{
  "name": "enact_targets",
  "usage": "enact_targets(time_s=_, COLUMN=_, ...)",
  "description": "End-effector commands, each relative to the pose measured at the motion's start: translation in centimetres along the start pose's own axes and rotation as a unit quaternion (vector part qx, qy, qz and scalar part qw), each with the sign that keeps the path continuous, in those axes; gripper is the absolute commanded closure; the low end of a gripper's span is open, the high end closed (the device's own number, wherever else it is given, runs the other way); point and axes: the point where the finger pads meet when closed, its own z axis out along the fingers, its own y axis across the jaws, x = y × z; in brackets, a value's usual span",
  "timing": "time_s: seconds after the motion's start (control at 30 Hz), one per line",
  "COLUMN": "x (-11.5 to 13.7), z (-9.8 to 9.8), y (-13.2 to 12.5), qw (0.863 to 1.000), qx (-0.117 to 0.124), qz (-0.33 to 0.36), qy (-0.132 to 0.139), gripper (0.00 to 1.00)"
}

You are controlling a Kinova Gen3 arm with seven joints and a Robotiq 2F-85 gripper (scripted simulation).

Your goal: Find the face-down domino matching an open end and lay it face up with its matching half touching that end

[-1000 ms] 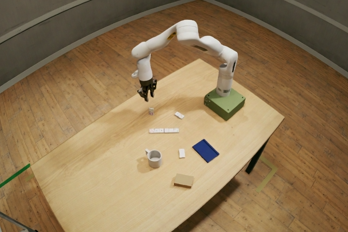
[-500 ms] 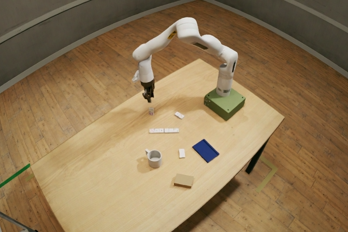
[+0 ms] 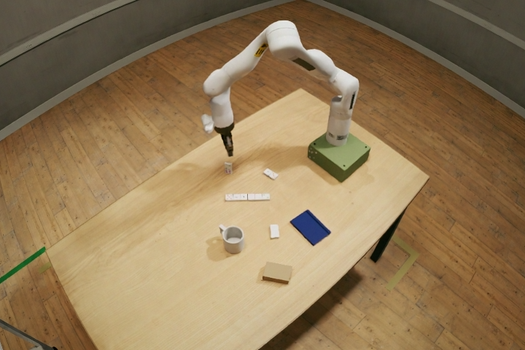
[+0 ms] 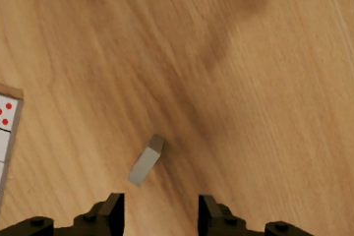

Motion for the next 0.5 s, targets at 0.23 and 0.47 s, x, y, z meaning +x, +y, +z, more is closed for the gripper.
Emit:
enact_targets(time_s=0.23, x=0.25, z=0.34, y=-0.52, qw=0.969, qx=-0.013, qz=-0.248, qy=0.015, gripper=0.51)
enact_targets(time_s=0.47, x=0.45, z=0.40, y=-0.80, qw=0.943, qx=-0.020, qz=-0.332, qy=0.019, gripper=0.51)
